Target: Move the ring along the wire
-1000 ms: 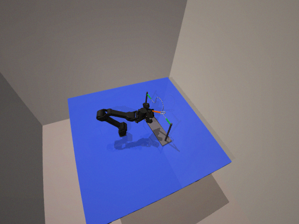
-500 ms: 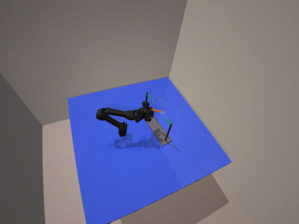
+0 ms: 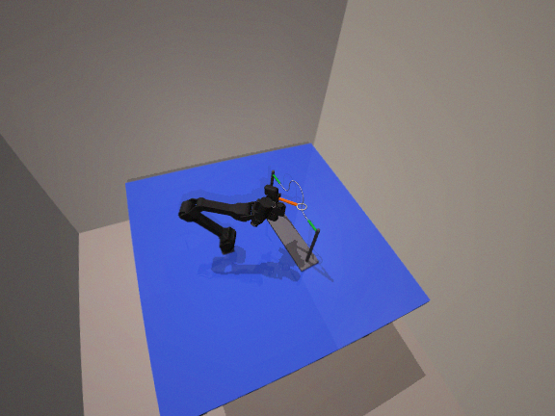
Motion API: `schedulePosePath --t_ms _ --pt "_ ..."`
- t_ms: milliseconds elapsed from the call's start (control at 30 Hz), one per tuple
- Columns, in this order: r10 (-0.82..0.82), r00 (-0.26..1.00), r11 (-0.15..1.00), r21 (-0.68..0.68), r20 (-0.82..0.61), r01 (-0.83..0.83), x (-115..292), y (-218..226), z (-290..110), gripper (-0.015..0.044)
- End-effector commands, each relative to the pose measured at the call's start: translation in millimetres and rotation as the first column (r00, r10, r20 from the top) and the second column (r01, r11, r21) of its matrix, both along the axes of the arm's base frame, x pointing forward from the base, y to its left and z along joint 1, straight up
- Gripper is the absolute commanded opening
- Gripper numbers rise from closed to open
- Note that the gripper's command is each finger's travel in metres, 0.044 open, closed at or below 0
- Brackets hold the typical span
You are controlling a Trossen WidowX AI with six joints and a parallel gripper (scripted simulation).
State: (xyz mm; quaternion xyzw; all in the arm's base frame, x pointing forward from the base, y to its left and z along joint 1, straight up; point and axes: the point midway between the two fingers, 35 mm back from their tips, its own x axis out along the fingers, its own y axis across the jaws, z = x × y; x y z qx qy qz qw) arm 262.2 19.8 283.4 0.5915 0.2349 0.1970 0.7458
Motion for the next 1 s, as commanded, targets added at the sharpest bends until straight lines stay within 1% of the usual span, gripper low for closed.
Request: schedulePosePath --t_ms 0,667,967 --pt "0.008 1.0 0.999 0.039 0.003 -0.008 -1 2 11 -0.015" --pt "0.009 1.0 0.987 0.16 -0.017 -0.006 -2 4 33 -0.015" --pt "0.01 1.0 0.981 0.193 -0.025 -0.005 -2 4 41 -0.015"
